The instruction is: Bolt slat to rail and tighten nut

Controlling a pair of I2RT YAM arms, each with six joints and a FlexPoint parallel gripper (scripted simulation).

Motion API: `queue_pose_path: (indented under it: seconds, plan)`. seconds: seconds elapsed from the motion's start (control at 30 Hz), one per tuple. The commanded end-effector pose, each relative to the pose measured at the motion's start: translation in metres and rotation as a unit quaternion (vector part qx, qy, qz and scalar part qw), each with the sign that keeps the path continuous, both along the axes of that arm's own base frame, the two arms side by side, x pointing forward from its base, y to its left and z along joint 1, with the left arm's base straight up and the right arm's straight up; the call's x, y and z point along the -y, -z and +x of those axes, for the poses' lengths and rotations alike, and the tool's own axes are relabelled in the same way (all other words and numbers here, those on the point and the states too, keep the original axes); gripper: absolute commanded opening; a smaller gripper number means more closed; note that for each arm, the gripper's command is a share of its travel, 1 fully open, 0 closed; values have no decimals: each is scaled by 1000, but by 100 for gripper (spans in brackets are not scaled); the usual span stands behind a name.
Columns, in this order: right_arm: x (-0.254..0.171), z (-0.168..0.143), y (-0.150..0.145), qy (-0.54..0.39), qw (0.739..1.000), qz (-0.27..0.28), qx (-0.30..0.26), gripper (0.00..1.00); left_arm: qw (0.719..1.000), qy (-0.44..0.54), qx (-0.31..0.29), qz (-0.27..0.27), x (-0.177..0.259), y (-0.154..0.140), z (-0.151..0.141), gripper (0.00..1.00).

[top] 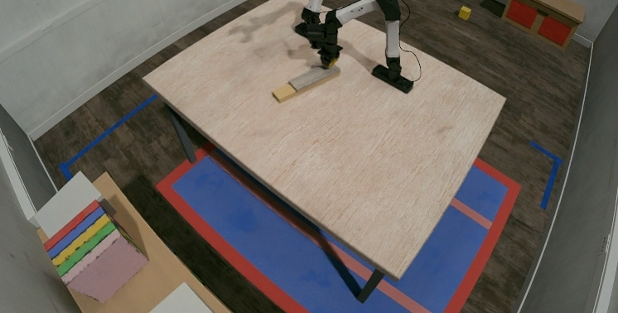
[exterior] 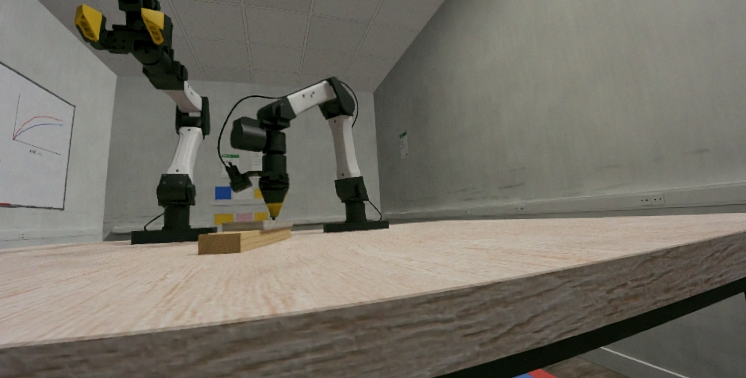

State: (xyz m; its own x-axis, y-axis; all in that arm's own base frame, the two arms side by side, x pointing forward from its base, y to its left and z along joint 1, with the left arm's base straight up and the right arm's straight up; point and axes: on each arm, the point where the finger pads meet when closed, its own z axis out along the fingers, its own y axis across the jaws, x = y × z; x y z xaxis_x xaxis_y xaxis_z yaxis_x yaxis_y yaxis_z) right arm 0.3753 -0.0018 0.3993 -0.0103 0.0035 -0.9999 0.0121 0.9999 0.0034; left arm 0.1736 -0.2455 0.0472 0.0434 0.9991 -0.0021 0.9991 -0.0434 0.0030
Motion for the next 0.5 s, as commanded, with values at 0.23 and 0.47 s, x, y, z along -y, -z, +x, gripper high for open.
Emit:
queue_pose_path:
  seconds: [0.23, 0.47]
  plan:
    - [-2, -1, -8, -6, 1000, -2, 12, 100, 992, 123, 3, -3, 3, 7, -1, 14]
    - [-2, -1, -8, -6, 1000, -2, 12, 100, 985, 172, 3, -3, 3, 7, -1, 14]
